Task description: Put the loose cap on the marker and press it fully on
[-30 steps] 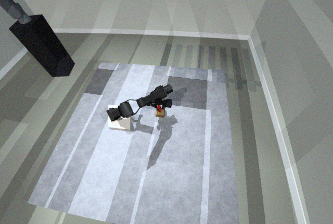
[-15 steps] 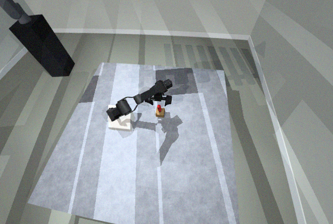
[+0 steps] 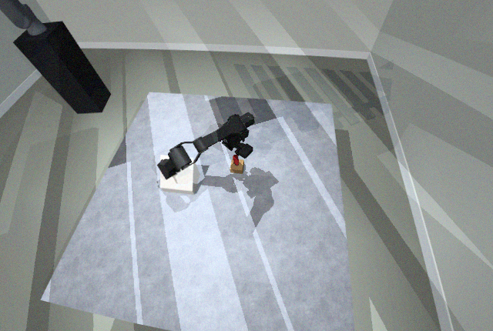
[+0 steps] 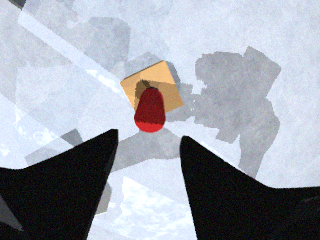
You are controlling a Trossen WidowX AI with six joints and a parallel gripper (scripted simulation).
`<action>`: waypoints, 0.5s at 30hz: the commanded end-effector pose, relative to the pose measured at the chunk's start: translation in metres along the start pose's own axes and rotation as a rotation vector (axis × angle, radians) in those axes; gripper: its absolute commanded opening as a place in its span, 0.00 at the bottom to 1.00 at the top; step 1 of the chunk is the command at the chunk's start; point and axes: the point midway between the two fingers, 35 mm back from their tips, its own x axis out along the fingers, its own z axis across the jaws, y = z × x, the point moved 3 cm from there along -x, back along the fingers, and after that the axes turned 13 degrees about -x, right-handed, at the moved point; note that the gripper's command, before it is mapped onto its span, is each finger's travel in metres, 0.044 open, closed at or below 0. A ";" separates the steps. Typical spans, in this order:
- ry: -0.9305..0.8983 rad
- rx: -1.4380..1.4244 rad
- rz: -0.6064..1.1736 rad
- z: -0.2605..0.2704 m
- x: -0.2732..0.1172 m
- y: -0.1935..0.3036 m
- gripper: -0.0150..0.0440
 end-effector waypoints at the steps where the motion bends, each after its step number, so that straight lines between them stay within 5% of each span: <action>1: 0.000 0.572 -0.001 0.001 0.003 0.001 0.42; 5: 0.001 0.950 -0.001 0.001 0.005 0.002 0.25; 15: 0.001 1.015 -0.001 0.001 0.006 0.002 0.25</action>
